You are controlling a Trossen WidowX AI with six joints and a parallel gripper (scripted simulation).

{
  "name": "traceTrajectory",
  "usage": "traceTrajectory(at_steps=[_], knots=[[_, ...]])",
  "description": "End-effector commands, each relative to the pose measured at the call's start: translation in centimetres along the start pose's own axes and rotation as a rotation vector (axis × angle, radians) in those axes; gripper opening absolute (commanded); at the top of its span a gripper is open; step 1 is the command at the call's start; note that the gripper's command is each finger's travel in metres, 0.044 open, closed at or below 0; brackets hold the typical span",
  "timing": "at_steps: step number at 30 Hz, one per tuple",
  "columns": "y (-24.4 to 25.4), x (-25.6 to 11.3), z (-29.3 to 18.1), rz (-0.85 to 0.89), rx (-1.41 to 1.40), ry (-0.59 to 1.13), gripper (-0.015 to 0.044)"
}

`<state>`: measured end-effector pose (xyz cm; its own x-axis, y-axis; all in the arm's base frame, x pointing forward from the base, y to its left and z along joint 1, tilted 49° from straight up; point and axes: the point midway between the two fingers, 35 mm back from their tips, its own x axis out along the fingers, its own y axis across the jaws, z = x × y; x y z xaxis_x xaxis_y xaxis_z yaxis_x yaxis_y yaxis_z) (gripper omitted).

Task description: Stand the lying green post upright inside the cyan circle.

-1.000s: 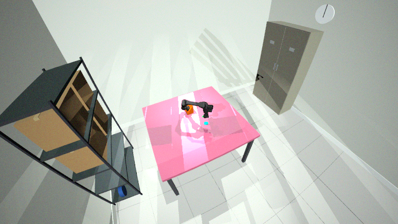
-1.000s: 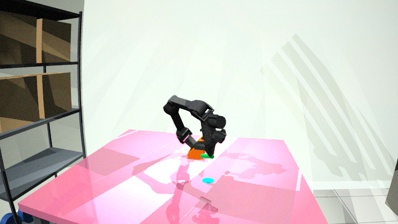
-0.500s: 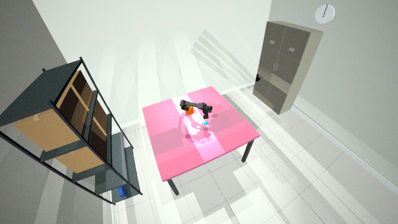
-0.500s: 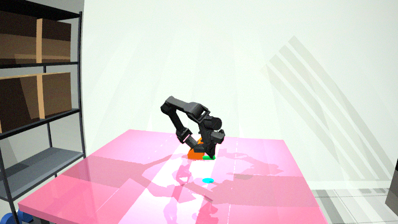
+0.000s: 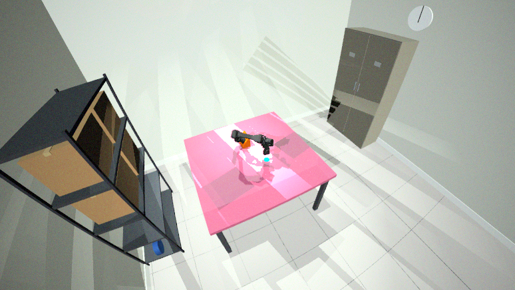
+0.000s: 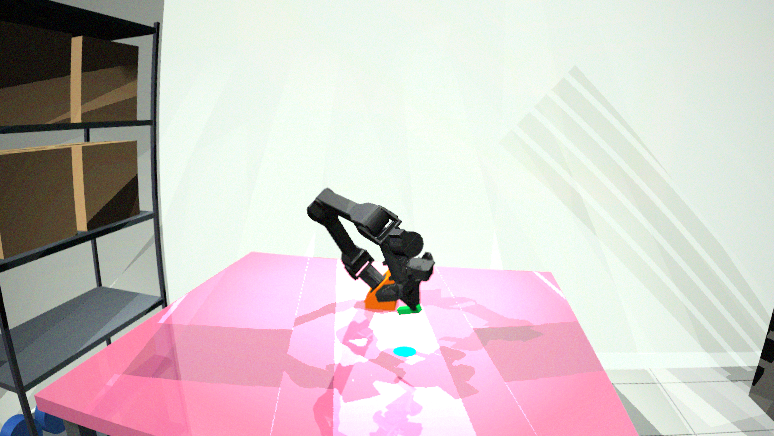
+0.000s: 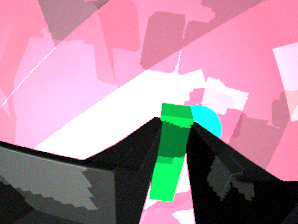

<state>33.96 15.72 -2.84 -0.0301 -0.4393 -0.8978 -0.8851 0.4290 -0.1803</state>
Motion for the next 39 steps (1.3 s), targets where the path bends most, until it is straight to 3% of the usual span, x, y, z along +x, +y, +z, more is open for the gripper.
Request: traceTrajectory(at_steps=[1,39], knots=[[0.17,0.33,-0.16,0.018,-0.004,-0.019,0.0023],[-0.05,1.08,-0.03,0.097,-0.008,-0.285,0.0023]])
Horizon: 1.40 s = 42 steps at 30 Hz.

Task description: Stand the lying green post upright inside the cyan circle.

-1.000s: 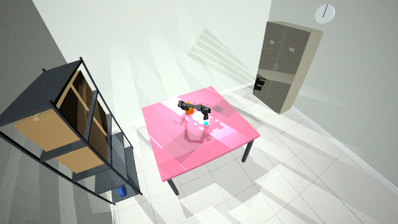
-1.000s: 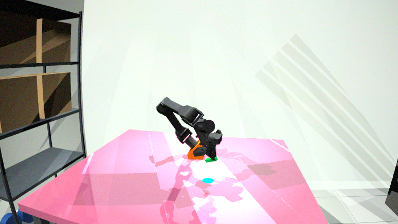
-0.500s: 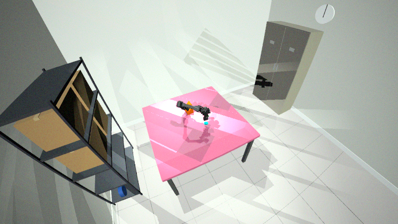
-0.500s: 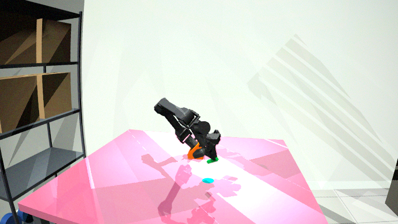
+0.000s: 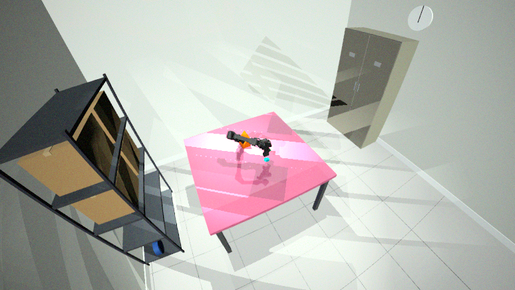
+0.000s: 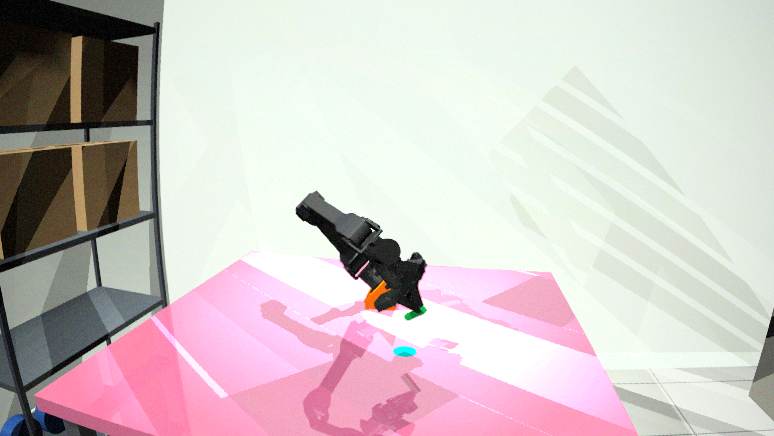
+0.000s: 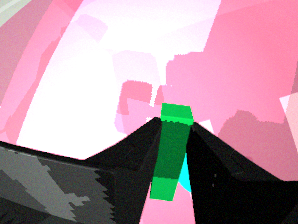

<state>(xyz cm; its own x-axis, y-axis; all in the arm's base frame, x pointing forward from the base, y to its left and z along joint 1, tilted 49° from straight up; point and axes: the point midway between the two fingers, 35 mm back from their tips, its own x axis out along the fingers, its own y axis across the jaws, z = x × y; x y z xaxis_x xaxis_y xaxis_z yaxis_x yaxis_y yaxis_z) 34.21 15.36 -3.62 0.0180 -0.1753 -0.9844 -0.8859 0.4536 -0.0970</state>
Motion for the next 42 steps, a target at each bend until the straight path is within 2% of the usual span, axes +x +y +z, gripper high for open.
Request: traceTrajectory(at_steps=[1,42], knots=[[0.16,0.19,-0.23,0.012,-0.006,-0.023,0.0023],[-0.21,-0.3,-0.48,0.022,-0.053,-0.324,0.0023]])
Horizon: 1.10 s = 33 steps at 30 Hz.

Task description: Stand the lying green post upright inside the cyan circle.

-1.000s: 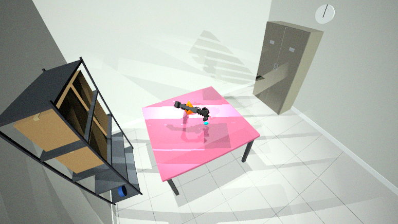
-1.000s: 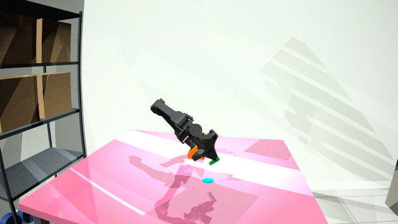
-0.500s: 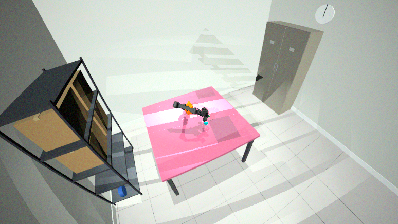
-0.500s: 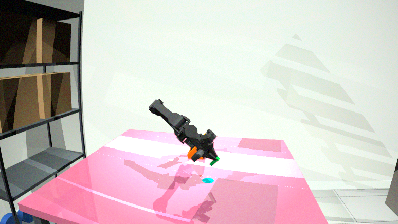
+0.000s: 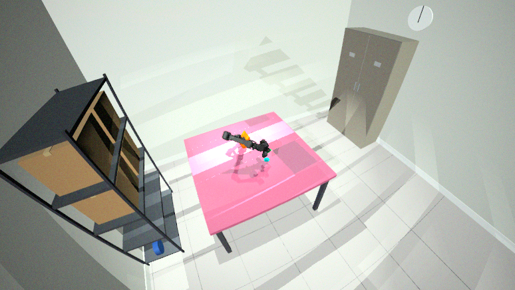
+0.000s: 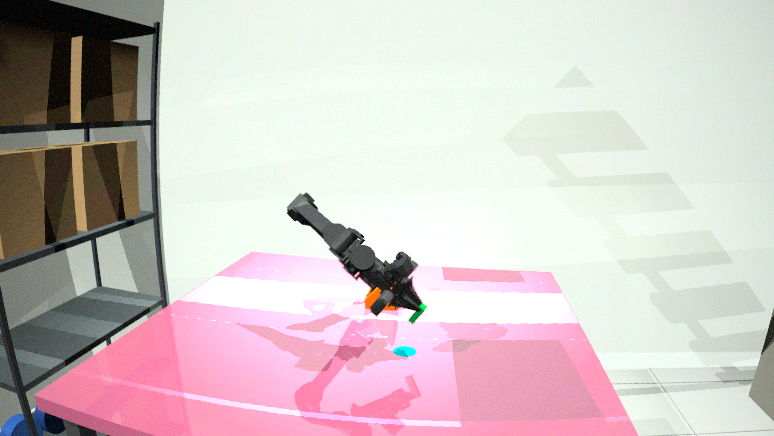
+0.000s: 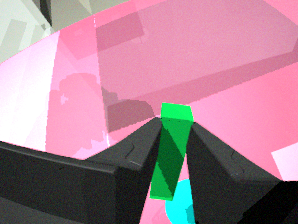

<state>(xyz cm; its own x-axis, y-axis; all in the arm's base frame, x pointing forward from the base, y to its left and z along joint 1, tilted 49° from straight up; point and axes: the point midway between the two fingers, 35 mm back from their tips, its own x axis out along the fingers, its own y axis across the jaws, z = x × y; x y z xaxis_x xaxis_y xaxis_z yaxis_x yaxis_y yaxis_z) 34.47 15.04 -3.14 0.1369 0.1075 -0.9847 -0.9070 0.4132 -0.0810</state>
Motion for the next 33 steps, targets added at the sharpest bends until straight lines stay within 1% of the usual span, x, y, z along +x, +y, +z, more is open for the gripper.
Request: traceTrajectory(at_steps=[1,33], knots=[[0.2,0.0,-0.3,0.005,-0.008,-0.024,0.0023],[0.1,-1.4,-0.5,-0.038,-0.083,-0.255,0.0023]])
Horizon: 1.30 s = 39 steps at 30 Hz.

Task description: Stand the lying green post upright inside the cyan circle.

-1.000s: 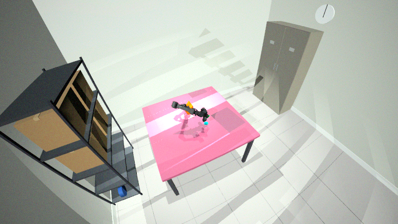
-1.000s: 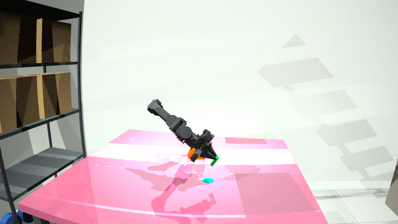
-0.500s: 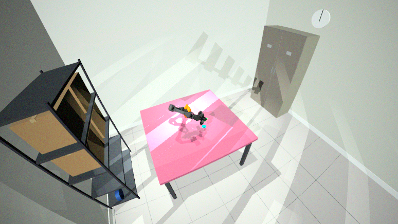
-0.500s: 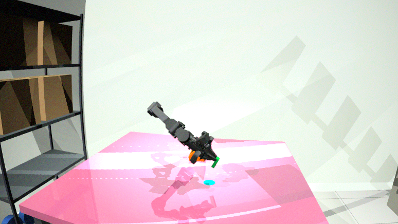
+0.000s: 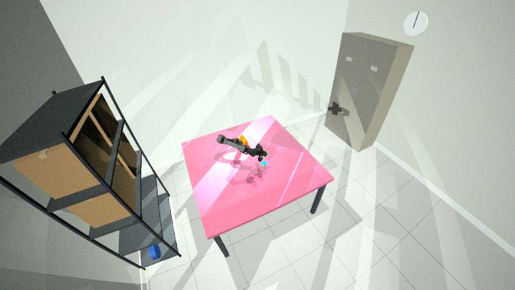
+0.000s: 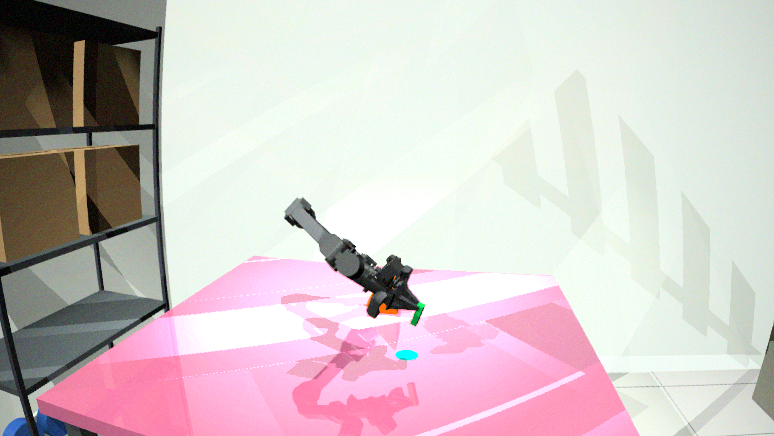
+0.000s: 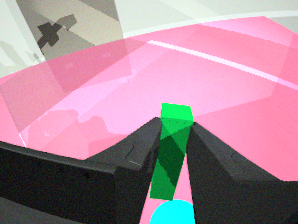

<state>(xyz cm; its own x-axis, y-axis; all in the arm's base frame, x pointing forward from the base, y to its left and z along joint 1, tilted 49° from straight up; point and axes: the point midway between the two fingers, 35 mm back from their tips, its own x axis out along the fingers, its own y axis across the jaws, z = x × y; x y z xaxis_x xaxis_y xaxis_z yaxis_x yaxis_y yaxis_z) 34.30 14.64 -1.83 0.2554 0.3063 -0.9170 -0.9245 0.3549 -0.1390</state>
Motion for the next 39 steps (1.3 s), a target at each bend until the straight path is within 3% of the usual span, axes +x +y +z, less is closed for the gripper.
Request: traceTrajectory(at_steps=[1,39], knots=[[0.3,-0.1,-0.2,0.0,-0.011,-0.024,0.0023],[0.7,-2.8,-0.2,-0.099,-0.147,-0.278,0.0023]])
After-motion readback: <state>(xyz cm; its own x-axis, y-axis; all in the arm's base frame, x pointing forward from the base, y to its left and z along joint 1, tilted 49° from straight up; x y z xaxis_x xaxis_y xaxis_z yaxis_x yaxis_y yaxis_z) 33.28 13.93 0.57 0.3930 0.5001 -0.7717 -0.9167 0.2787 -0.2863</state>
